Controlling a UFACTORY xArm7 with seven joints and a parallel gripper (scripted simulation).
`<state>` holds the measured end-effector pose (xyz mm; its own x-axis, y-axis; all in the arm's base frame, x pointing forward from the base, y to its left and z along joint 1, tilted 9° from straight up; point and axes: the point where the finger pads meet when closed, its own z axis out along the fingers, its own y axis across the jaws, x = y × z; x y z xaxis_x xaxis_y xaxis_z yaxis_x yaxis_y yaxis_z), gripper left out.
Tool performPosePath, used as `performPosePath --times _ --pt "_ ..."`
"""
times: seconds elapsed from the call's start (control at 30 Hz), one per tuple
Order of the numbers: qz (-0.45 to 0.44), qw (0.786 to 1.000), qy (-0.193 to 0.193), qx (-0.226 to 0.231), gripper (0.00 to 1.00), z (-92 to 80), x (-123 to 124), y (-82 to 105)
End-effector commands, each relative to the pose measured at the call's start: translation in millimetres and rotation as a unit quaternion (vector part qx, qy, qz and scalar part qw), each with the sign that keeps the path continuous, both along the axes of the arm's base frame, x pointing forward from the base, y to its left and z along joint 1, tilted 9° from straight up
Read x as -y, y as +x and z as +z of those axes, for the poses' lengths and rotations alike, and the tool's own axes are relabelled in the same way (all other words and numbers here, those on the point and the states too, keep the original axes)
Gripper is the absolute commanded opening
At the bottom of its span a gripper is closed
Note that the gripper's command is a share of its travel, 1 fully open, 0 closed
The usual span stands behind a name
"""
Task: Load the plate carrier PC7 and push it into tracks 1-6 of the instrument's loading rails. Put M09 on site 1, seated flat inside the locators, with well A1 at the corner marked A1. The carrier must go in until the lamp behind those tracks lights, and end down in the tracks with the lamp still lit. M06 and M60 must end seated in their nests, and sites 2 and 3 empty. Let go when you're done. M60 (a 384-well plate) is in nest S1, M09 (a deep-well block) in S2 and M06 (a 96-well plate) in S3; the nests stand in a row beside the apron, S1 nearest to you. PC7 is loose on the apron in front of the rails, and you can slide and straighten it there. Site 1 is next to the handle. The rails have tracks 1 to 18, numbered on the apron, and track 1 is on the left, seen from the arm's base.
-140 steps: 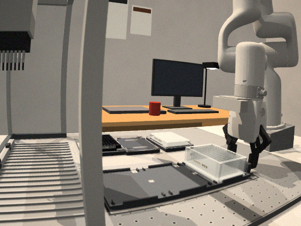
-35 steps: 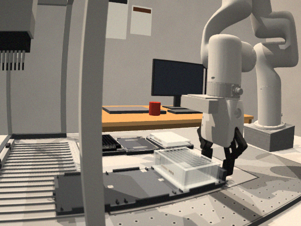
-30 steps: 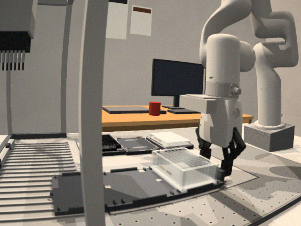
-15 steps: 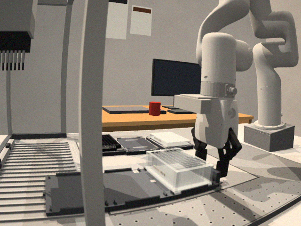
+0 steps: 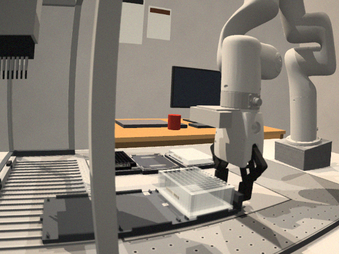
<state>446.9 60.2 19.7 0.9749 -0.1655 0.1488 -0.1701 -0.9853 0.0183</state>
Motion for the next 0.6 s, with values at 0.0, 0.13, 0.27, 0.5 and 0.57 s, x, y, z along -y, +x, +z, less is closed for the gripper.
performPosePath --times 0.0,0.13,0.27,0.5,0.57 --pt "0.0 1.0 0.0 0.002 0.82 2.2 0 6.2" --pt "0.0 1.0 0.0 0.002 0.82 2.8 1 10.1" --pt "0.0 1.0 0.0 0.002 0.82 3.3 2 13.0" --pt "0.0 1.0 0.0 0.002 0.82 4.2 3 18.9" --pt "0.0 1.0 0.0 0.002 0.82 4.5 3 20.8"
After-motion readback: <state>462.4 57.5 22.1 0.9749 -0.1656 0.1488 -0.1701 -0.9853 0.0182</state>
